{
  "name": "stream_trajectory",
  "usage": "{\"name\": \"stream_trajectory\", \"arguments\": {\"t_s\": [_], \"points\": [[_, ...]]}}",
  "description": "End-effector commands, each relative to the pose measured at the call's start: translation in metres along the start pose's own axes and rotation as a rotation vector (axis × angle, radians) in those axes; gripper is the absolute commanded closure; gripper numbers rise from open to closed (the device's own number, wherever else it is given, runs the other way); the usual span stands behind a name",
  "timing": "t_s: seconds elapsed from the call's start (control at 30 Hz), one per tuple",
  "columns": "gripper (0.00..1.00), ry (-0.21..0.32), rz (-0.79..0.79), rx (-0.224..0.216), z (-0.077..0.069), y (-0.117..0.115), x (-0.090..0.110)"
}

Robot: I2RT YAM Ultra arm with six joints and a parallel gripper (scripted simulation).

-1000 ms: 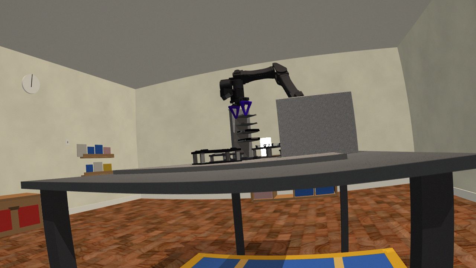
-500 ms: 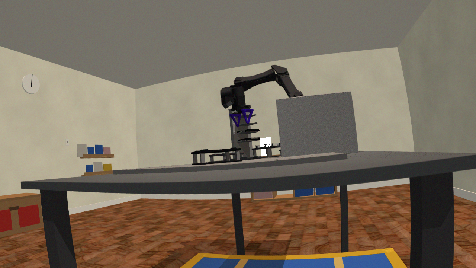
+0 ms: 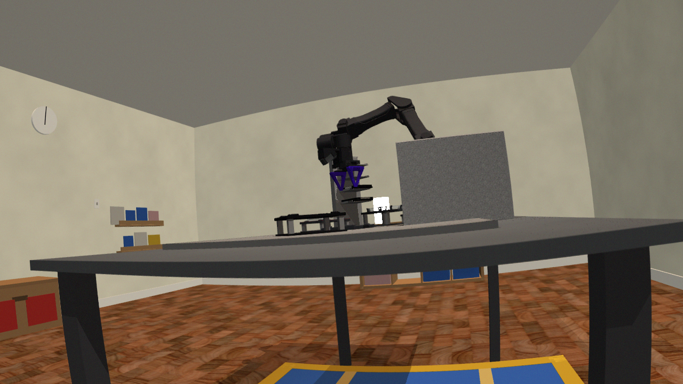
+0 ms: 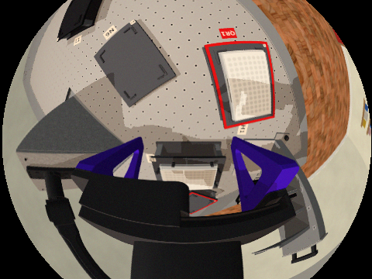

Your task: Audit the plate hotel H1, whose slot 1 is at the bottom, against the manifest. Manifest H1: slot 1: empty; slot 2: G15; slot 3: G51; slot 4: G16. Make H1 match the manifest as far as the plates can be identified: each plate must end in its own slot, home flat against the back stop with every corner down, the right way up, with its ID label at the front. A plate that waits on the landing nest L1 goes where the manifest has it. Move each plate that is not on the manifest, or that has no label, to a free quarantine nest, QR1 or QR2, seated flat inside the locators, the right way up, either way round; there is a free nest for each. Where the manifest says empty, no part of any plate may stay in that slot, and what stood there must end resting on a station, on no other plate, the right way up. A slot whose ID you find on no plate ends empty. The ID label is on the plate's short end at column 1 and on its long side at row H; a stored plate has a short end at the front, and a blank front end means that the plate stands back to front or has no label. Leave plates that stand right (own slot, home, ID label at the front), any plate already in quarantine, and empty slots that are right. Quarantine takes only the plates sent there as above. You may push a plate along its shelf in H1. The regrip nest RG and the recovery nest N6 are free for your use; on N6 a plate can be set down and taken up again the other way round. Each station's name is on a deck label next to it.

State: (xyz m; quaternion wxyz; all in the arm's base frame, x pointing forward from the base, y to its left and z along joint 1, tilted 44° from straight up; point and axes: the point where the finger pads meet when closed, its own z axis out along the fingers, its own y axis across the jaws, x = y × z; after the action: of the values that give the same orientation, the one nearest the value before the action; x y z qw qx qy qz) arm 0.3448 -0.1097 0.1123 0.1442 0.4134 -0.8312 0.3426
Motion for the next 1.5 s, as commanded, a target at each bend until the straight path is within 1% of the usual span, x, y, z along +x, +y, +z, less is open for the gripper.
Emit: {"name": "stream_trajectory", "arguments": {"t_s": [0.0, 0.77, 0.93, 1.0, 1.47], "points": [[0.0, -0.016, -0.001, 0.018, -0.004, -0.004, -0.004], [0.0, -0.016, -0.001, 0.018, -0.004, -0.004, -0.004], [0.0, -0.016, -0.001, 0.018, 0.005, -0.004, -0.004], [0.0, -0.016, -0.001, 0.018, 0.005, -0.004, -0.004], [0.0, -0.015, -0.001, 0.018, 0.028, -0.004, -0.004]]}}
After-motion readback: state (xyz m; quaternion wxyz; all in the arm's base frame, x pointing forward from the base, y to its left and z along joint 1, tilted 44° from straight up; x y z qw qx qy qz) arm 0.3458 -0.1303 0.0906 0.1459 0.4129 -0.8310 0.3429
